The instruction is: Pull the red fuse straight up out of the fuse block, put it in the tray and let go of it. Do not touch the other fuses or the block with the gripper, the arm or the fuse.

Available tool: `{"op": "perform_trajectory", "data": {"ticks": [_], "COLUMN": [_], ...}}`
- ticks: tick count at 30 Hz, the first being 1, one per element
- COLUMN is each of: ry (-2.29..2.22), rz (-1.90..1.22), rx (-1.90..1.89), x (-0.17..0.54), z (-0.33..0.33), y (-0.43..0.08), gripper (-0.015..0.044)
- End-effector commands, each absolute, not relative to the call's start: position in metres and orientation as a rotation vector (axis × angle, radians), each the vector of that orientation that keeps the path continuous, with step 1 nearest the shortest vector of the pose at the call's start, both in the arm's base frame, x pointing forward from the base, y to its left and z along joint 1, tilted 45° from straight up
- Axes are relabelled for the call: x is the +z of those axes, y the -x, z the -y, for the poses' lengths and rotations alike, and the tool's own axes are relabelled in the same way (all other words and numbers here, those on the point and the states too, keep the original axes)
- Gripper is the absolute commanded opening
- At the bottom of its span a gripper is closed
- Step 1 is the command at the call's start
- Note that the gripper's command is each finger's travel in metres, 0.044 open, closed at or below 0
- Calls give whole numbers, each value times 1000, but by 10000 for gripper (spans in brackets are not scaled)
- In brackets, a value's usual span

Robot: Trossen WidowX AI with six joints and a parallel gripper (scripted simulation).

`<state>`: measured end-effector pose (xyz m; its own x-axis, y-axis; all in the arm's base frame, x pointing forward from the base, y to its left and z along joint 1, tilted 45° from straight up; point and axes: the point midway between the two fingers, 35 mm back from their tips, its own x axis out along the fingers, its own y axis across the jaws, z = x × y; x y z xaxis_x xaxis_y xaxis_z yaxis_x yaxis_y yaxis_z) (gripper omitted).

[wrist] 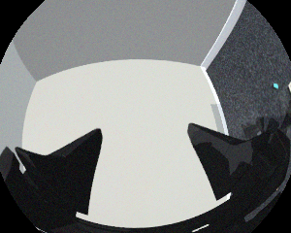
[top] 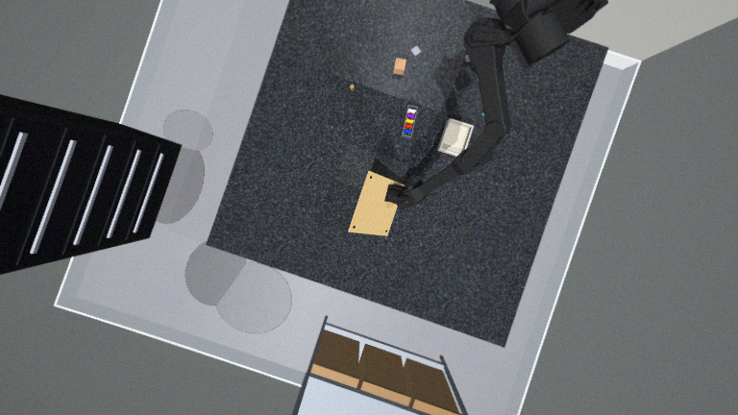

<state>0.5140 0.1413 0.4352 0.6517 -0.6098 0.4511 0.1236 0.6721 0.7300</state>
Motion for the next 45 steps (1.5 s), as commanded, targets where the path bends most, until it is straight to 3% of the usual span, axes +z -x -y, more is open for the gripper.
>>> {"op": "perform_trajectory", "data": {"ticks": [1,13,19,27,36,45], "ry": [-720,-698,-720,-743,-720,-596], "rz": [746,263,-15,-313,-561,-667], "rx": [-457,-398,-488,-703,-1070,-1512], "x": [434,300,210,111,36,17], "z": [-142,-156,-141,-108,-57,-8], "y": [-515,-573,-565,-515,-415,-293], "gripper": [374,74,74,74,74,74]}}
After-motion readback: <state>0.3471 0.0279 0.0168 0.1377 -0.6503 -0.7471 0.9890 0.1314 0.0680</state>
